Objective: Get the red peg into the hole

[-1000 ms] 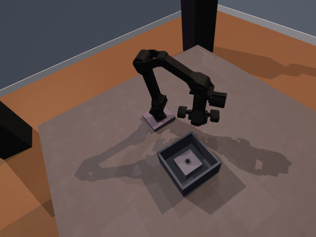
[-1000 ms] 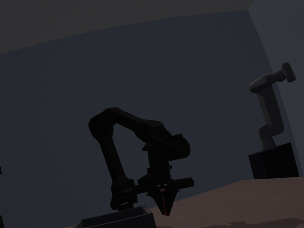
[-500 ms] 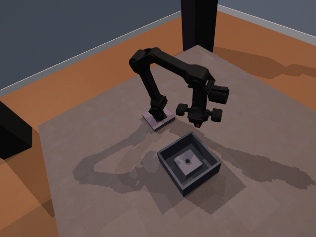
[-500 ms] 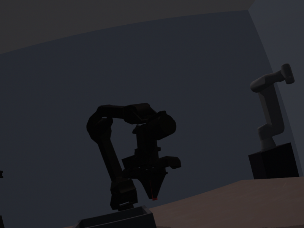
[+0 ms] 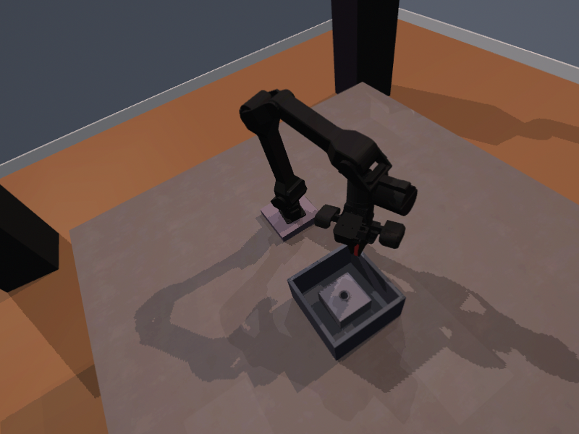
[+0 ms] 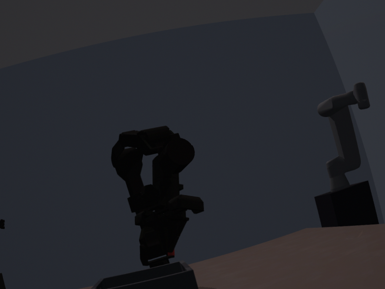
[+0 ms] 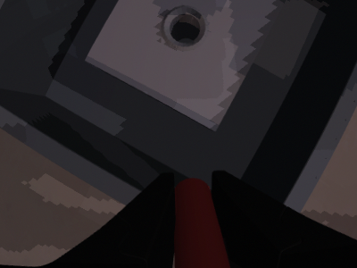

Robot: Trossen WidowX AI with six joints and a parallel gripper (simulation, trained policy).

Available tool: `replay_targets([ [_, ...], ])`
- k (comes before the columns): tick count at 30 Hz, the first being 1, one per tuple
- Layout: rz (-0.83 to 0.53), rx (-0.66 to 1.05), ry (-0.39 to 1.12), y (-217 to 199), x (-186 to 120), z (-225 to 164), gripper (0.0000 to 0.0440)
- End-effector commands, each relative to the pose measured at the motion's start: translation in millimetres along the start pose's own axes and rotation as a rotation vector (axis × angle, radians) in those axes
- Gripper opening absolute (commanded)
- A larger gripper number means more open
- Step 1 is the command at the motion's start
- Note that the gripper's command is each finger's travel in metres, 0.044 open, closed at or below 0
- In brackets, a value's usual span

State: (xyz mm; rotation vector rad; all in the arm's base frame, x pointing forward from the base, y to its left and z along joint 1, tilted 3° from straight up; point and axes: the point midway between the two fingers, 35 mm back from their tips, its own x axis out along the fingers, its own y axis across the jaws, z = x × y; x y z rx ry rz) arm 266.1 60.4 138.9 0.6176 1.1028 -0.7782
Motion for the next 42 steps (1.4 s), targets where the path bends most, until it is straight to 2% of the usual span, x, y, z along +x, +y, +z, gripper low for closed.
replay_targets([
  [1,-0.001,0.012,-0.015,2.1,5.5,14.6,0.0],
  [15,-0.017,-0.021,0.001,1.3,44.7,61.2,0.0001],
  [27,-0.01,-0.126,0.072,-1.1,79.1,68.2,0.0004],
  [29,-0.01,-0.141,0.087,-1.5,84.0,67.3,0.0032],
  [34,-0.016,-0.15,0.122,-2.7,92.2,68.5,0.0143],
  [42,0.002,-0.191,0.137,6.9,83.2,85.0,0.0165],
])
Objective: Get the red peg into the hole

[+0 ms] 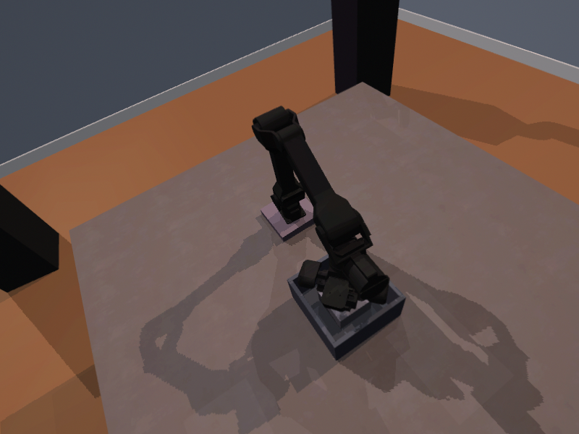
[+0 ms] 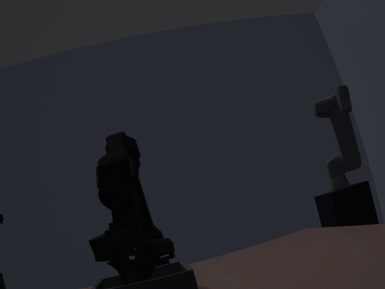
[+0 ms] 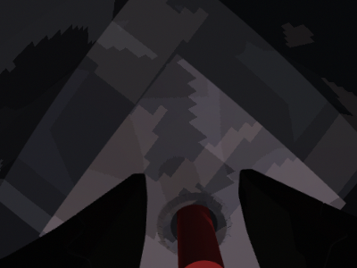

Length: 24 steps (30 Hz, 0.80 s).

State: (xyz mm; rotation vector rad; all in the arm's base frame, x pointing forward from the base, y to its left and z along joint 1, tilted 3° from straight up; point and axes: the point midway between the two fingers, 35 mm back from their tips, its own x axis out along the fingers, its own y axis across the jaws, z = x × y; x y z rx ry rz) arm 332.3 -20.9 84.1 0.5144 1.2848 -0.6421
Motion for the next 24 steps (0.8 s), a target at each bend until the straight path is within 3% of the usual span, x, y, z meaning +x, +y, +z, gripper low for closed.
replay_targets([
  [1,0.014,-0.009,0.006,5.2,-6.3,7.3,0.0168],
  [24,-0.004,0.02,0.157,42.3,-43.6,43.0,0.0229],
])
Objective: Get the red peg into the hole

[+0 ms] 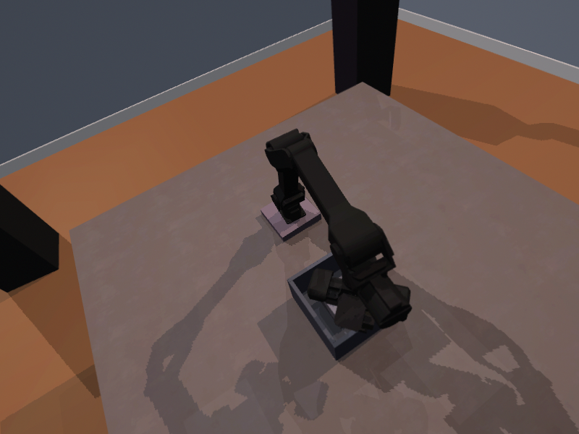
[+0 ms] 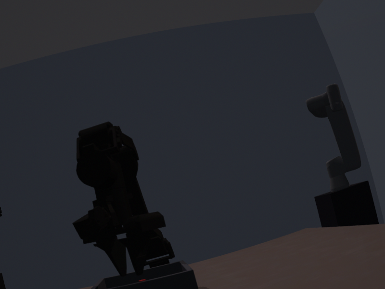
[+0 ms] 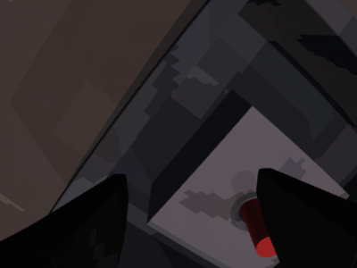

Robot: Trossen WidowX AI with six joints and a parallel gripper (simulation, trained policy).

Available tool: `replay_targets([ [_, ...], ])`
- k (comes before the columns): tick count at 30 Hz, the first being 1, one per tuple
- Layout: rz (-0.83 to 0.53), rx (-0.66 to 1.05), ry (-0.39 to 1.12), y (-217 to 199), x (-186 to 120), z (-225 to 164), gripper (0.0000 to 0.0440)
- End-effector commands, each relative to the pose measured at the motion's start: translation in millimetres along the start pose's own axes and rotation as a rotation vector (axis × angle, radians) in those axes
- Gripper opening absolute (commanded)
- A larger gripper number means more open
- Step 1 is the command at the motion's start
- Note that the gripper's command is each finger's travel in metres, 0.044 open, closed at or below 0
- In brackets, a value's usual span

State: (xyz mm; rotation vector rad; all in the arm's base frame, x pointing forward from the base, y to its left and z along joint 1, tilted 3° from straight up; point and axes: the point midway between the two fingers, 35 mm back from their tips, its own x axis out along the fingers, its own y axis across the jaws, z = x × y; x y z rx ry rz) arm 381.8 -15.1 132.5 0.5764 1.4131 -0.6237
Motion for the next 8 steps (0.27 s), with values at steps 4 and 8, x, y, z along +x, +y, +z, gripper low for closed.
replay_targets([
  [4,-0.016,0.02,0.049,10.2,-8.9,2.5,0.0237],
  [8,-0.031,0.03,0.078,15.8,-13.9,2.2,0.0246],
])
